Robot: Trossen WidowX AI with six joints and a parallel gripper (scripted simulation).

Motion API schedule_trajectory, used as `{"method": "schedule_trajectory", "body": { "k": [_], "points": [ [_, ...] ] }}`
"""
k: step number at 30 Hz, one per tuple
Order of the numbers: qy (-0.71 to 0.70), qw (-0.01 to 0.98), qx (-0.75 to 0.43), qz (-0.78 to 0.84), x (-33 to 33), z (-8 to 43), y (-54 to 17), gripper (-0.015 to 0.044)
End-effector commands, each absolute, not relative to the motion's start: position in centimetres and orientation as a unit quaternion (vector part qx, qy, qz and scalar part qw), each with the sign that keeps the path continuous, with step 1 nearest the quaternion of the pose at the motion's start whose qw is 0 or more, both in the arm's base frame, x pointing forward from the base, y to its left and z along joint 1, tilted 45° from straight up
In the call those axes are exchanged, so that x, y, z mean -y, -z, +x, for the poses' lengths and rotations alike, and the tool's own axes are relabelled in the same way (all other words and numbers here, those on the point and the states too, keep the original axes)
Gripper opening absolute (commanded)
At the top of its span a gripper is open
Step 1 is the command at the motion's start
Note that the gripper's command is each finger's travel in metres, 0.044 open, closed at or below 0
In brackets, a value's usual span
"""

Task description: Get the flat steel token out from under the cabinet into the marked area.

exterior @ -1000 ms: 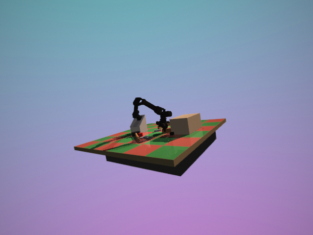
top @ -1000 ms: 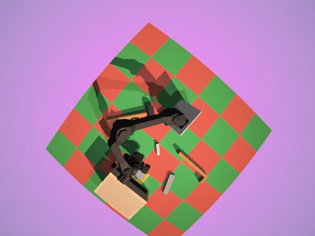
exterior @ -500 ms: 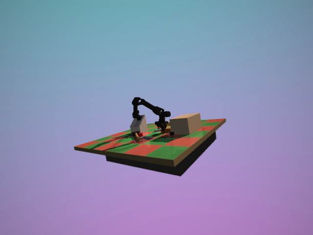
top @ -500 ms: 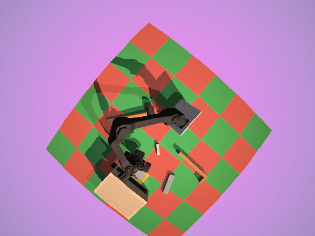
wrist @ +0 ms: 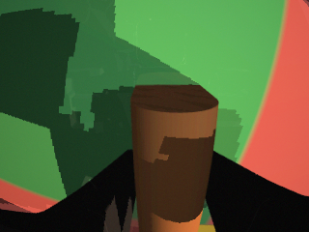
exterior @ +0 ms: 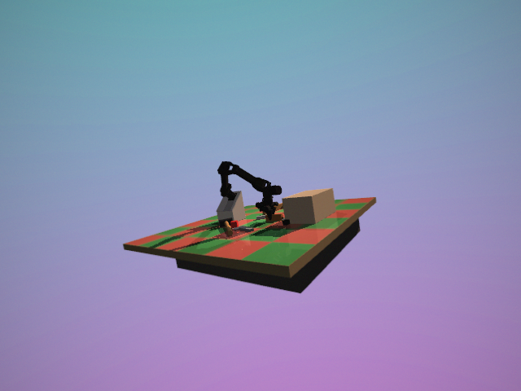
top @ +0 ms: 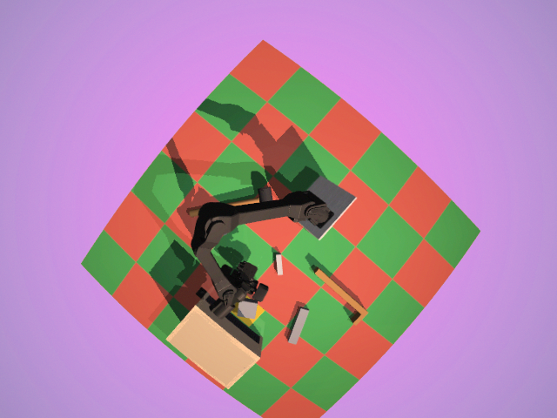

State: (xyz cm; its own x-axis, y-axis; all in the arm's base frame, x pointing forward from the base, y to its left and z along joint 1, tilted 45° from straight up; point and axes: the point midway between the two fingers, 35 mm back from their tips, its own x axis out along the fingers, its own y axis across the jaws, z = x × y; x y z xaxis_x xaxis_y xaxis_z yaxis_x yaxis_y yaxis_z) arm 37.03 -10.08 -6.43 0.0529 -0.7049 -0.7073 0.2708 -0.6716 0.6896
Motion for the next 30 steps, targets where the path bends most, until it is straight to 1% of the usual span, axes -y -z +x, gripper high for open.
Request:
{"method": "schedule_trajectory", "body": {
  "k": [1,30],
  "points": [
    [0.669,0.368,0.171,0.623,10.2,36.3,6.5,0.0],
    [0.669,0.368,0.171,0.623,11.1,33.5,5.9,0.0]
  ]
}}
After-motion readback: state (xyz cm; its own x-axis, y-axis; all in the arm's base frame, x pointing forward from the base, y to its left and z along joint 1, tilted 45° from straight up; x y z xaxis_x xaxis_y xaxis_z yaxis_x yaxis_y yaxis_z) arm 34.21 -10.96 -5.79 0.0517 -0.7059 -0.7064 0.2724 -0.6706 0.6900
